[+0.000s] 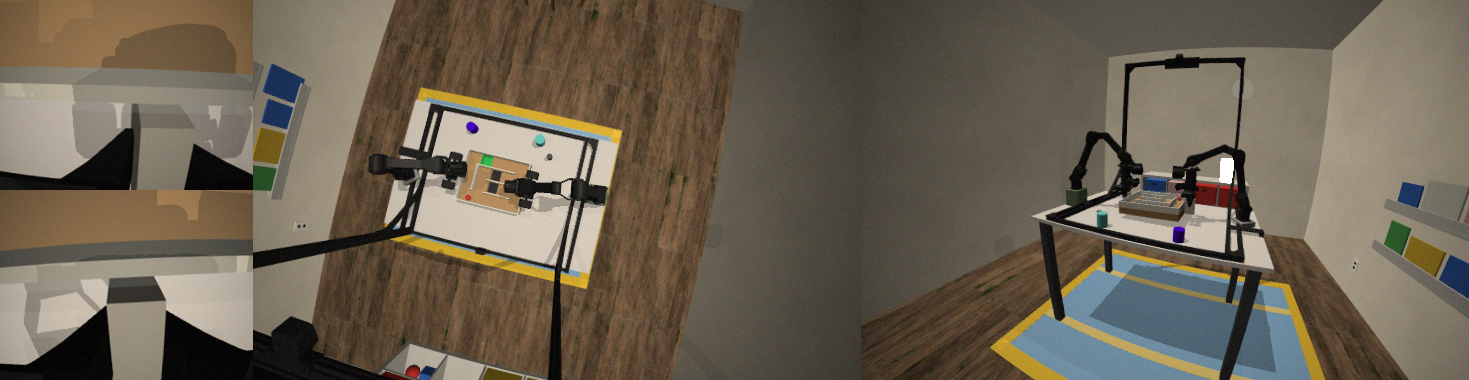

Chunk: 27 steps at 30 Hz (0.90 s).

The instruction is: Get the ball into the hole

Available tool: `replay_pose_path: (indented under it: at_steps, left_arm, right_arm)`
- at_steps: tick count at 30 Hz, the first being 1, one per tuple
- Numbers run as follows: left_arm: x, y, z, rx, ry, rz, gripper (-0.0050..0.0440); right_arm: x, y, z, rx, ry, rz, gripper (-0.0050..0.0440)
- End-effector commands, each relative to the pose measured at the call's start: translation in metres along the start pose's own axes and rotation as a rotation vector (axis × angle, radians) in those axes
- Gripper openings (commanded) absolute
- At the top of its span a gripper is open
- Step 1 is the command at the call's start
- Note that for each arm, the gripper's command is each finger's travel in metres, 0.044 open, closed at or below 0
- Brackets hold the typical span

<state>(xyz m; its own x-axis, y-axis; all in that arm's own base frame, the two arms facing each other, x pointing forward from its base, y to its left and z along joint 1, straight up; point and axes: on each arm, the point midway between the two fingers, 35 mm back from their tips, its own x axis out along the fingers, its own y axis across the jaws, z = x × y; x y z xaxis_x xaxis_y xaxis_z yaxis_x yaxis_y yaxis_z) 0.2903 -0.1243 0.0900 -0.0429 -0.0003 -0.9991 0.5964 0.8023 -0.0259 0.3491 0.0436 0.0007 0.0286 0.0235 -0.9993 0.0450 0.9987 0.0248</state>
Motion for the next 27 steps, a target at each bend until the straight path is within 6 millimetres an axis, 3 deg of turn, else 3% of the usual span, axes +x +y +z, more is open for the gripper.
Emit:
replay_pose_path:
  at_steps: [1, 16, 27]
  left_arm:
    - [-0.002, -0.001, 0.002, 0.001, -0.004, 0.018, 0.0020]
    - [0.014, -0.002, -0.001, 0.002, -0.085, 0.038, 0.0020]
    - [0.009, 0.000, 0.000, 0.003, -0.058, -0.005, 0.0020]
  right_arm:
    - [-0.003, 0.002, -0.002, 0.000, -0.002, -0.017, 0.0020]
    - [-0.018, 0.003, 0.002, 0.001, 0.078, -0.037, 0.0020]
    - [-0.013, 0.001, 0.000, 0.002, 0.051, 0.006, 0.0020]
